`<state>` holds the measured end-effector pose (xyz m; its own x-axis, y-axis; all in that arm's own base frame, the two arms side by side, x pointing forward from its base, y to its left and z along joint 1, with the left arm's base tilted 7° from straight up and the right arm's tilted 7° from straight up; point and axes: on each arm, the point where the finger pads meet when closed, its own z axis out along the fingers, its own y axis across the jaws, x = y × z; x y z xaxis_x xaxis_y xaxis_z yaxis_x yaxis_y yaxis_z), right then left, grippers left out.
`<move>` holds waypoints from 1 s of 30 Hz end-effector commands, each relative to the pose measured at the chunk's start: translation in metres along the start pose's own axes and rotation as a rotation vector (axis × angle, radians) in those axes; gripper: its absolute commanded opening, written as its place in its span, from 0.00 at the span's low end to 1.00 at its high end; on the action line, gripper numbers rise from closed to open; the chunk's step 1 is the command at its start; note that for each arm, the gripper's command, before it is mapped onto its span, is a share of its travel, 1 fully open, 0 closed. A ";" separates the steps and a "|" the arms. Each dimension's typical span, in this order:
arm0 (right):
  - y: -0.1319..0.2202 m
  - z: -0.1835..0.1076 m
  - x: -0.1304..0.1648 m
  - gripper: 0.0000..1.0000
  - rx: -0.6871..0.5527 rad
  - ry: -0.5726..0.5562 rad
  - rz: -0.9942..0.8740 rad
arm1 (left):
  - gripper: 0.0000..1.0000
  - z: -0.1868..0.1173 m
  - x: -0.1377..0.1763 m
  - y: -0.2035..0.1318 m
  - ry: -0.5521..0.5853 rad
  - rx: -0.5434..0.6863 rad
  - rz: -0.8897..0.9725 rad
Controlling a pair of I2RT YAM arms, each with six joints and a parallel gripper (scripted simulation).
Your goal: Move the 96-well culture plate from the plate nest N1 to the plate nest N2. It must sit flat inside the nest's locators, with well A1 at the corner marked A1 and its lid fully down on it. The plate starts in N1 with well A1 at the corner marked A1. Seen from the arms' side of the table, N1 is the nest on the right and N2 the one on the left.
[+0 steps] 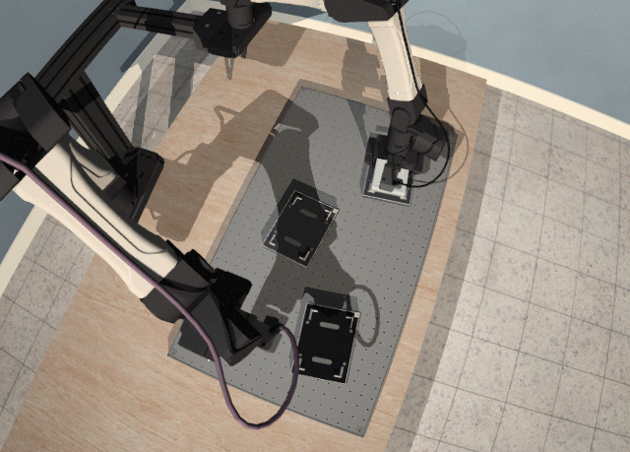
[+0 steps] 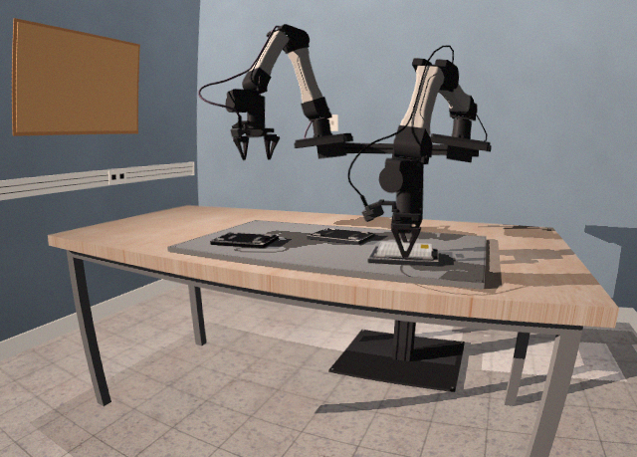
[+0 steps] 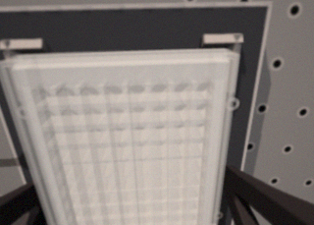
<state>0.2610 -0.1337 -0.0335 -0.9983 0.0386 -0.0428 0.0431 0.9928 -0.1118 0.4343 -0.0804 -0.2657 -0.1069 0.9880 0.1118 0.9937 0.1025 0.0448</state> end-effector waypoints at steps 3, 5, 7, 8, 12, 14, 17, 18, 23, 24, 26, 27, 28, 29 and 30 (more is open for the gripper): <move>0.000 -0.003 -0.003 1.00 0.002 -0.010 -0.010 | 1.00 0.007 -0.003 -0.001 -0.003 0.008 0.003; 0.000 -0.003 -0.003 1.00 0.002 -0.010 -0.010 | 1.00 0.007 -0.003 -0.001 -0.003 0.008 0.003; 0.000 -0.003 -0.003 1.00 0.002 -0.010 -0.010 | 1.00 0.007 -0.003 -0.001 -0.003 0.008 0.003; 0.000 -0.003 -0.003 1.00 0.002 -0.010 -0.010 | 1.00 0.007 -0.003 -0.001 -0.003 0.008 0.003; 0.000 -0.003 -0.003 1.00 0.002 -0.010 -0.010 | 1.00 0.007 -0.003 -0.001 -0.003 0.008 0.003; 0.000 -0.003 -0.003 1.00 0.002 -0.010 -0.010 | 1.00 0.007 -0.003 -0.001 -0.003 0.008 0.003; 0.000 -0.003 -0.003 1.00 0.002 -0.010 -0.010 | 1.00 0.007 -0.004 -0.001 -0.003 0.008 0.003; 0.000 -0.003 -0.003 1.00 0.002 -0.010 -0.010 | 1.00 0.007 -0.004 -0.001 -0.003 0.008 0.003; 0.000 -0.003 -0.003 1.00 0.002 -0.010 -0.010 | 1.00 0.007 -0.006 -0.001 -0.003 0.007 0.004; 0.000 -0.003 -0.003 1.00 0.002 -0.010 -0.010 | 1.00 0.007 -0.006 -0.002 -0.003 0.006 0.004; 0.000 -0.003 -0.003 1.00 0.002 -0.010 -0.010 | 1.00 0.007 -0.007 -0.002 -0.003 0.006 0.005; 0.000 -0.003 -0.003 1.00 0.002 -0.010 -0.010 | 1.00 0.007 -0.007 -0.002 -0.003 0.006 0.005; 0.000 -0.003 -0.003 1.00 0.002 -0.010 -0.010 | 1.00 0.007 -0.007 -0.002 -0.003 0.006 0.006; 0.000 -0.003 -0.003 1.00 0.002 -0.010 -0.010 | 1.00 0.007 -0.008 -0.002 -0.003 0.005 0.006; 0.000 -0.003 -0.003 1.00 0.002 -0.010 -0.010 | 1.00 0.007 -0.008 -0.002 -0.003 0.005 0.007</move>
<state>0.2610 -0.1337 -0.0335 -0.9983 0.0386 -0.0428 0.0431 0.9928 -0.1118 0.4343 -0.0804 -0.2657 -0.1079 0.9879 0.1118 0.9936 0.1034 0.0449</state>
